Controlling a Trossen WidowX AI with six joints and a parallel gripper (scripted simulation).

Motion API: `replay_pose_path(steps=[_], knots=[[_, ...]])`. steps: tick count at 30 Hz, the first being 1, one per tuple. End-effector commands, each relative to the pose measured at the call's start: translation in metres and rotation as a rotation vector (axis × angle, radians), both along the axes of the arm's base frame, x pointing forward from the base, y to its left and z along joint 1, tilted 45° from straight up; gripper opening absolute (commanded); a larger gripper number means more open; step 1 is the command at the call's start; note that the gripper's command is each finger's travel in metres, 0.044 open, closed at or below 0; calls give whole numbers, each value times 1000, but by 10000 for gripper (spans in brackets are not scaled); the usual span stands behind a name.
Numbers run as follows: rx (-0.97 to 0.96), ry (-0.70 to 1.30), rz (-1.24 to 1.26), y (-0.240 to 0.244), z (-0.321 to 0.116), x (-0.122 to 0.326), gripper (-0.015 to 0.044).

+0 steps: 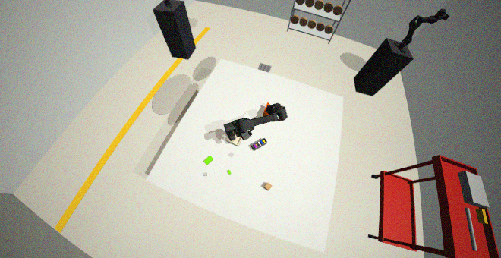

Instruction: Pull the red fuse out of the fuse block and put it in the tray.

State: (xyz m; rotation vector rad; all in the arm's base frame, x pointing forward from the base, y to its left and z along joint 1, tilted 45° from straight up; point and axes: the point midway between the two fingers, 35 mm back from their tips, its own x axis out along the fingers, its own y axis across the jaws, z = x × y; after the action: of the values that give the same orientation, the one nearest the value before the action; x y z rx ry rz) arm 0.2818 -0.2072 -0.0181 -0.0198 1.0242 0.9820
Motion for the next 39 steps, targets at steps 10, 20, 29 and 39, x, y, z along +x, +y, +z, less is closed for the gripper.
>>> replay_pose_path(steps=[10, 20, 29, 39], knots=[[-5, -6, 3, -27, -32, -15, 0], [-5, -7, 3, -17, -44, -12, 0], [-5, -7, 3, -7, -54, -10, 0], [-8, -7, 11, -3, -58, -10, 53]])
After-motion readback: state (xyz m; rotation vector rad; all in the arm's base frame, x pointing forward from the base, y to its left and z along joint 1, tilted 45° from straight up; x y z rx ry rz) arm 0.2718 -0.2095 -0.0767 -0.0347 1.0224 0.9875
